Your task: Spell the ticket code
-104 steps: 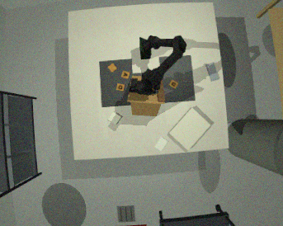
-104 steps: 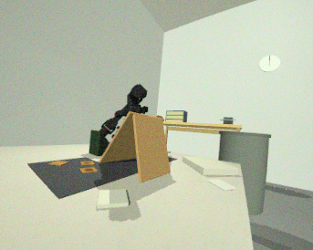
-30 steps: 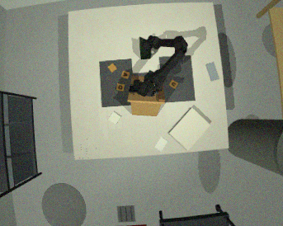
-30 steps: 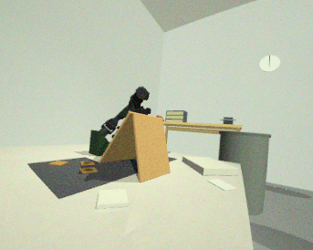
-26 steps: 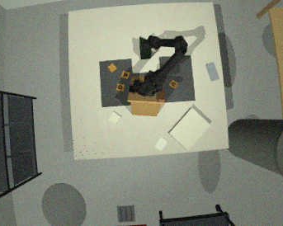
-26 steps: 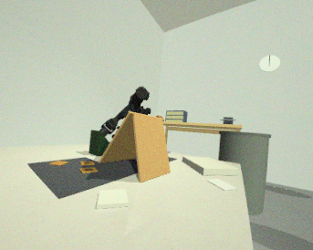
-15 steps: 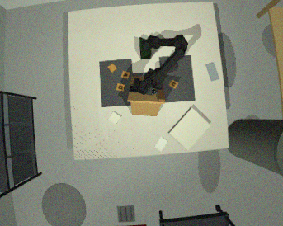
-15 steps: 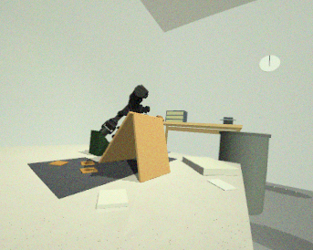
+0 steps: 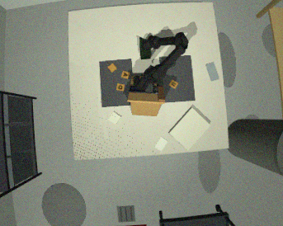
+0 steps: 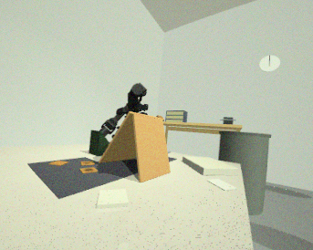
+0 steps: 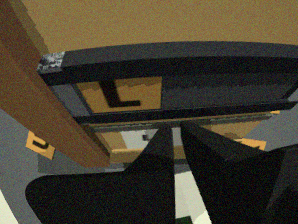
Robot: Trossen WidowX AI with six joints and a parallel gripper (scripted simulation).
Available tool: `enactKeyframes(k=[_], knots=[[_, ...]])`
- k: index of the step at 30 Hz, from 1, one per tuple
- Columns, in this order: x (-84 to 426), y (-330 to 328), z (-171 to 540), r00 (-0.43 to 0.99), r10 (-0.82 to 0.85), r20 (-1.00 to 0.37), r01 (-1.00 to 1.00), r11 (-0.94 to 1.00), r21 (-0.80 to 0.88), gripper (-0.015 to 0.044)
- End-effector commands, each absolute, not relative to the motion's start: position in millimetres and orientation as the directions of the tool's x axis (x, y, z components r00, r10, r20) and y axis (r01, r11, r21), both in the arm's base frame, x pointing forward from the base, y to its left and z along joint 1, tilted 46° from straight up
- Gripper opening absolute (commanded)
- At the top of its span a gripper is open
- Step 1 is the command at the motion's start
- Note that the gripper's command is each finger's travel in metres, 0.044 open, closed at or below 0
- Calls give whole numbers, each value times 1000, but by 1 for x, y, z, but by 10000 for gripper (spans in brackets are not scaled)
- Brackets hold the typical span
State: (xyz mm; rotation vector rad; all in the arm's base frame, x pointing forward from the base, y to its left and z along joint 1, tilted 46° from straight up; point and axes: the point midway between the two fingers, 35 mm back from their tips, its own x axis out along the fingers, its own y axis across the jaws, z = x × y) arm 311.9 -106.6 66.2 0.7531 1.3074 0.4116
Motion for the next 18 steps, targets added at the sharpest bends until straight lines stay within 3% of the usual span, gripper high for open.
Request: enactKeyframes(k=[1, 7, 14, 18], knots=[[299, -116, 75, 295, 665, -686, -6, 719, 695, 105], [262, -137, 99, 453, 638, -623, -412, 769, 489, 263], [220, -150, 121, 630, 554, -544, -666, 746, -12, 440], [200, -154, 132, 718, 485, -499, -664, 692, -283, 440]])
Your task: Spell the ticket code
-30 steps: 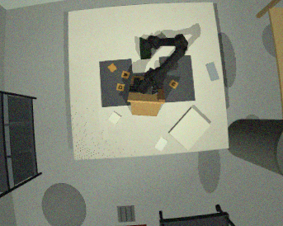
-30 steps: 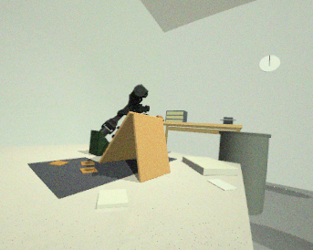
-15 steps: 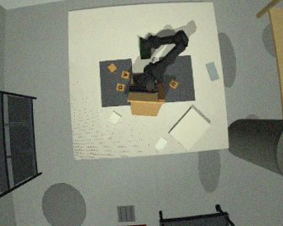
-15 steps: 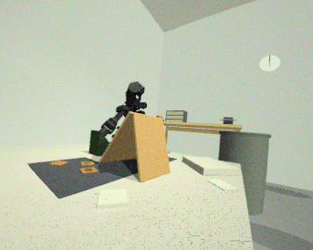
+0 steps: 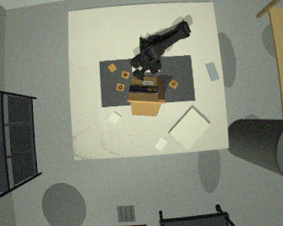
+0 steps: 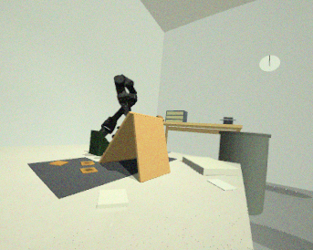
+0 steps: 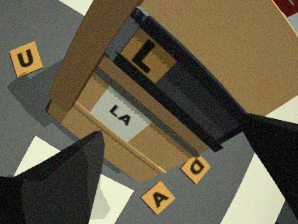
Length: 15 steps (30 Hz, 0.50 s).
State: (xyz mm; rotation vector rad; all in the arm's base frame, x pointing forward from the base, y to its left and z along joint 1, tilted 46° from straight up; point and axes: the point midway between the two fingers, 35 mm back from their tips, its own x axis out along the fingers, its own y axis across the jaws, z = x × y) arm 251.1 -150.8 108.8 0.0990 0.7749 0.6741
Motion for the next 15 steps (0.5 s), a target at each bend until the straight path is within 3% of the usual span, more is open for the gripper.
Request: enactKeyframes(k=[1, 6, 15], knots=[[197, -154, 133, 729, 474, -493, -661, 674, -330, 440], [186, -155, 138, 772, 430, -468, -634, 565, -528, 440], [186, -155, 138, 774, 428, -467, -633, 561, -534, 440]])
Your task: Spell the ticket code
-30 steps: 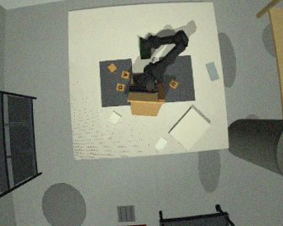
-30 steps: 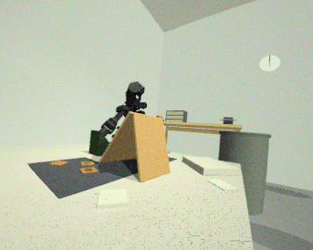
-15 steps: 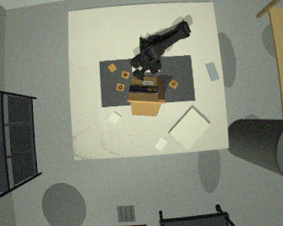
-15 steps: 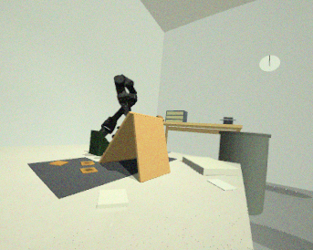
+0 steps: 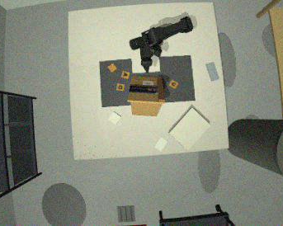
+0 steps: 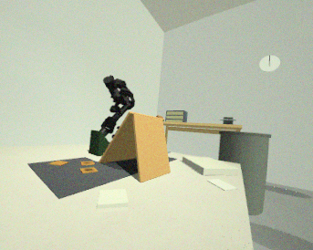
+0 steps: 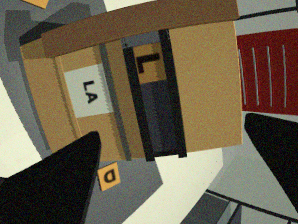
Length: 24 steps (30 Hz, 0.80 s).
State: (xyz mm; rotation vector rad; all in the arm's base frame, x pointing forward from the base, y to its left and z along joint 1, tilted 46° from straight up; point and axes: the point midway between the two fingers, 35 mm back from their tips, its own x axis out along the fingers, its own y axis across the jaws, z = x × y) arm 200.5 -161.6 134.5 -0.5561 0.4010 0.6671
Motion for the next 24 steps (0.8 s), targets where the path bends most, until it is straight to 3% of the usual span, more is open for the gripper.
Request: enactKeyframes(k=[1, 15, 19, 24], knots=[[186, -155, 138, 774, 428, -467, -633, 561, -534, 440], [186, -155, 138, 774, 428, -467, -633, 561, -534, 440], [191, -160, 107, 711, 481, -513, -700, 557, -448, 340], [199, -163, 38, 562, 576, -594, -812, 523, -261, 340]])
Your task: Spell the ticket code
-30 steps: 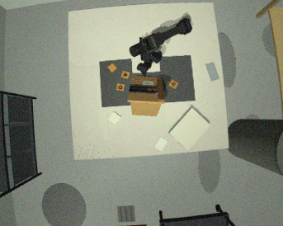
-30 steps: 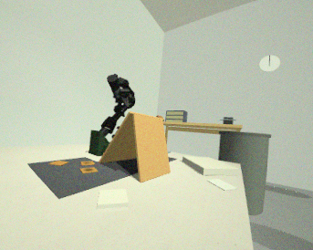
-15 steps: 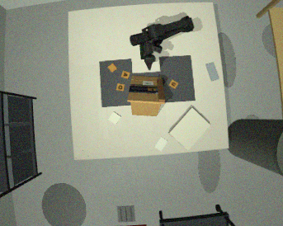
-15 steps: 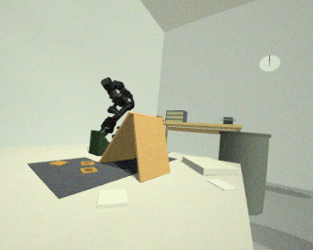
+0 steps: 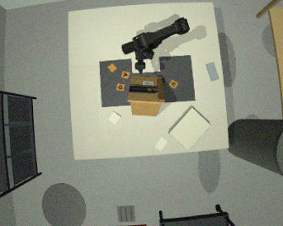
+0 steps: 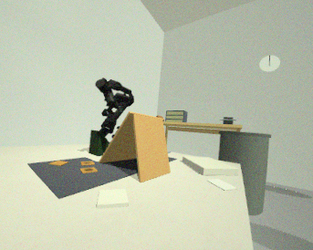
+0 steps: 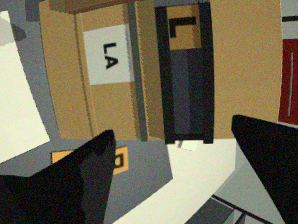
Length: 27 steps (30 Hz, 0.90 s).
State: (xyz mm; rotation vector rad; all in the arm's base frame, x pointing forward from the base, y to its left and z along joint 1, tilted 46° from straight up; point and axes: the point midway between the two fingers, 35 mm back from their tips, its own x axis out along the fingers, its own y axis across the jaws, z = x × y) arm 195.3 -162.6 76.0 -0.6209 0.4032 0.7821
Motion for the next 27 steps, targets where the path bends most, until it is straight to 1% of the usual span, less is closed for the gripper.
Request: enactKeyframes(k=[1, 8, 12, 14, 27], knots=[[200, -162, 24, 529, 592, -608, -830, 512, -223, 340], [195, -143, -79, 274, 678, -682, -908, 416, 48, 340], [180, -122, -136, 115, 699, -706, -916, 350, 198, 340], [171, -113, -153, 63, 701, -710, -912, 329, 244, 340], [173, -105, -155, 56, 702, -710, -912, 326, 250, 340]])
